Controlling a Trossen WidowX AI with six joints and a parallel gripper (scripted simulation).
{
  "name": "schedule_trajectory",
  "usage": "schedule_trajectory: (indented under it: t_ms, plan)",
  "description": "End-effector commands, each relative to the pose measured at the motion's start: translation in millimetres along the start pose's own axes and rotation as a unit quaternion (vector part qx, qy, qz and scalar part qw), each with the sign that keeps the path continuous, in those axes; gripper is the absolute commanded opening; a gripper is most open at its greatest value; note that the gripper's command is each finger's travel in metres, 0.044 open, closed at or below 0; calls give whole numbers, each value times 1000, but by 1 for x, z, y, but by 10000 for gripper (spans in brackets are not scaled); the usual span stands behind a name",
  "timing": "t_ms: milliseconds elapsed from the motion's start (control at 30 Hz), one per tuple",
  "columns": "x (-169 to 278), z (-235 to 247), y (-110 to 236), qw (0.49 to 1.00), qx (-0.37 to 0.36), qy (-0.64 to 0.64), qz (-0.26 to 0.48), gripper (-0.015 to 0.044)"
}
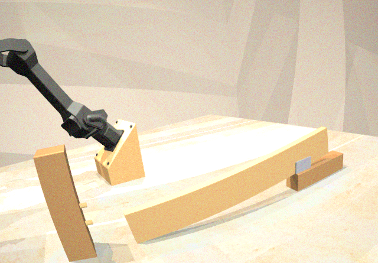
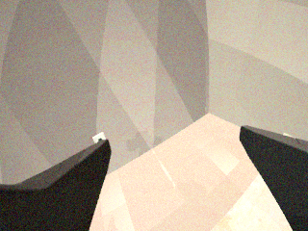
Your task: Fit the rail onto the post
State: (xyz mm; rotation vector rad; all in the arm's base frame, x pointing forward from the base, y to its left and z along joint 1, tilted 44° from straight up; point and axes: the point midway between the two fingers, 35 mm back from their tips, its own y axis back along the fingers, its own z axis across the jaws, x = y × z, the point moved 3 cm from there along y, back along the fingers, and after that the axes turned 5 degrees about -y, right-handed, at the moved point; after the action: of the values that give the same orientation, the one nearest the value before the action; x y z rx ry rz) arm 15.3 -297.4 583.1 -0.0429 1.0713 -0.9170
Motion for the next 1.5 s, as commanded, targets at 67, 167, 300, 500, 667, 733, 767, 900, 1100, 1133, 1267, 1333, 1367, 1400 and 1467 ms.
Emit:
schedule_trajectory:
  t_ms: [67, 167, 300, 500, 667, 733, 767, 900, 1100, 1133, 1267, 1333, 1367, 1400, 1467]
  plan:
    - [49, 38, 25, 991, -71, 87, 73, 440]
    - [81, 60, 48, 977, -117, 136, 116, 440]
    - [121, 88, 87, 947, -185, 203, 166, 440]
    - [179, 118, 162, 874, -293, 315, 227, 440]
    - [220, 130, 235, 786, -385, 410, 258, 440]
    - [233, 131, 266, 745, -423, 445, 262, 440]
    - [238, 131, 283, 723, -443, 461, 263, 440]
    - [254, 125, 340, 639, -510, 515, 256, 440]
    - [269, 110, 401, 539, -569, 571, 244, 440]
    - [272, 104, 418, 509, -584, 586, 239, 440]
    - [280, 76, 479, 387, -632, 638, 210, 440]
    - [282, 59, 507, 324, -651, 660, 191, 440]
    - [282, 50, 520, 292, -659, 670, 180, 440]
    - [282, 39, 533, 258, -666, 680, 168, 440]
    - [281, 17, 559, 187, -677, 698, 141, 440]
